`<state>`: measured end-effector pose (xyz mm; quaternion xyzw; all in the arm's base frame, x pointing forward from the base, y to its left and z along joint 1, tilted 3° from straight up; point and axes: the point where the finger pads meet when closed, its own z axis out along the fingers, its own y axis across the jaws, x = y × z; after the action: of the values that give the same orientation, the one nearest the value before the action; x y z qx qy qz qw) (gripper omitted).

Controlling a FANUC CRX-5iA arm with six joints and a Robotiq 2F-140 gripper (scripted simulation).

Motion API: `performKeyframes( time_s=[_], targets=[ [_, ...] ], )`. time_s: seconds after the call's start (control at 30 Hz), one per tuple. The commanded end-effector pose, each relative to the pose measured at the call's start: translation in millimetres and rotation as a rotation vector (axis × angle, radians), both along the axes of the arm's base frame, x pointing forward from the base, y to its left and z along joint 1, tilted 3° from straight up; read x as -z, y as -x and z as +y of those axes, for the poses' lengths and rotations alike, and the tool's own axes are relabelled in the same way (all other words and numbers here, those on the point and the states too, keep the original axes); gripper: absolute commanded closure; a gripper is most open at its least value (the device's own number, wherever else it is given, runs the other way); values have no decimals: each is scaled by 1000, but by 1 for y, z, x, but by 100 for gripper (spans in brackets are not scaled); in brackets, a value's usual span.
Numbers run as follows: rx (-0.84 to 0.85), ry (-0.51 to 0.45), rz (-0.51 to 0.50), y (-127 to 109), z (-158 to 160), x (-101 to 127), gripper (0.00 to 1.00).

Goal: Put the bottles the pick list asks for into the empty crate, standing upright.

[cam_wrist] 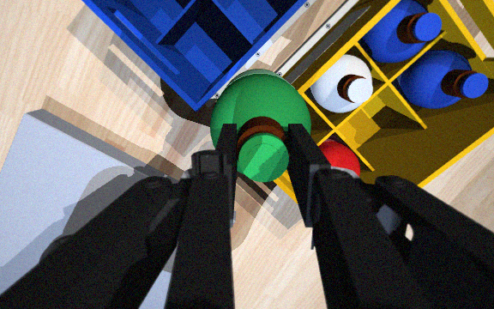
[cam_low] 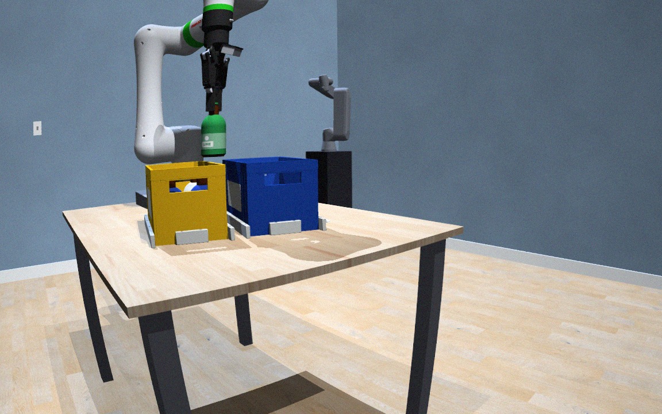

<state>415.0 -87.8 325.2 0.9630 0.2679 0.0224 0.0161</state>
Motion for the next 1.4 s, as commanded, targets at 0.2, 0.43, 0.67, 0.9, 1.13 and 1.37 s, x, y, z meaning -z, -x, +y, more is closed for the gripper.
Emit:
performKeyframes(
  time_s=[0.2,0.43,0.67,0.9,1.13,1.37],
  targets=[
    [0,1,-2,-4,17,-1,90],
    [0,1,-2,-7,27,-1,90],
    [0,1,-2,-10,40,0,90],
    [0,1,-2,-13,52,0,90],
    [0,1,-2,-15,64,0,90],
    [0,1,-2,-19,79,0,90]
  ],
)
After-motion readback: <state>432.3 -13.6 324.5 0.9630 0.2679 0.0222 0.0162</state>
